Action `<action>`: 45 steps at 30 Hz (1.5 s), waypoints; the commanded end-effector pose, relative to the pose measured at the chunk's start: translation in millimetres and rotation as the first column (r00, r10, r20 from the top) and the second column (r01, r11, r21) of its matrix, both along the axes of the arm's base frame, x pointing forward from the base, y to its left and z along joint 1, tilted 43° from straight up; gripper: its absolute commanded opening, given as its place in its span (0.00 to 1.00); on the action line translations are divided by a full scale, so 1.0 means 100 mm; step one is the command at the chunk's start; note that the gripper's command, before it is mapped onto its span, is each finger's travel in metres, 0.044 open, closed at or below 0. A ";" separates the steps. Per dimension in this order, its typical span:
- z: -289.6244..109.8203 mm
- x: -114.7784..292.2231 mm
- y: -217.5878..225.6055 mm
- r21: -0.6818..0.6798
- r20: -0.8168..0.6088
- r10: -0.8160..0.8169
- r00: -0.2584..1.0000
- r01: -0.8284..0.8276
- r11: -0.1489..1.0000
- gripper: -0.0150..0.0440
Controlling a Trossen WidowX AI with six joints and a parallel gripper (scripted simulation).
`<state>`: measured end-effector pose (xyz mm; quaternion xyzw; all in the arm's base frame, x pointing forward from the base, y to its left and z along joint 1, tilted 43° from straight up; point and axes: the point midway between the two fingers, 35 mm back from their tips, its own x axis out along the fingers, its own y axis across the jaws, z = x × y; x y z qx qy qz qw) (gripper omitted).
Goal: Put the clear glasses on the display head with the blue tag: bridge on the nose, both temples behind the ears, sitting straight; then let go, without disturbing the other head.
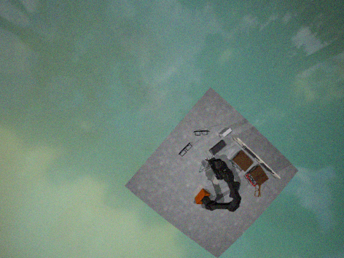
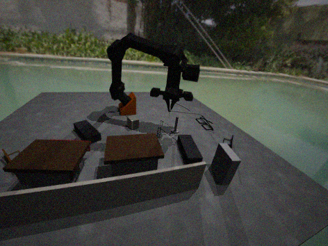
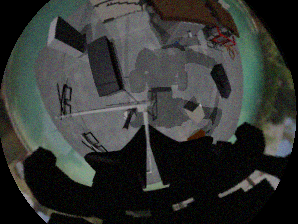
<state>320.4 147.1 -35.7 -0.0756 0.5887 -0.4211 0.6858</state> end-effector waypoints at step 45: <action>-0.35 0.17 -0.54 -0.004 0.004 0.004 1.000 -0.004 1.000 0.25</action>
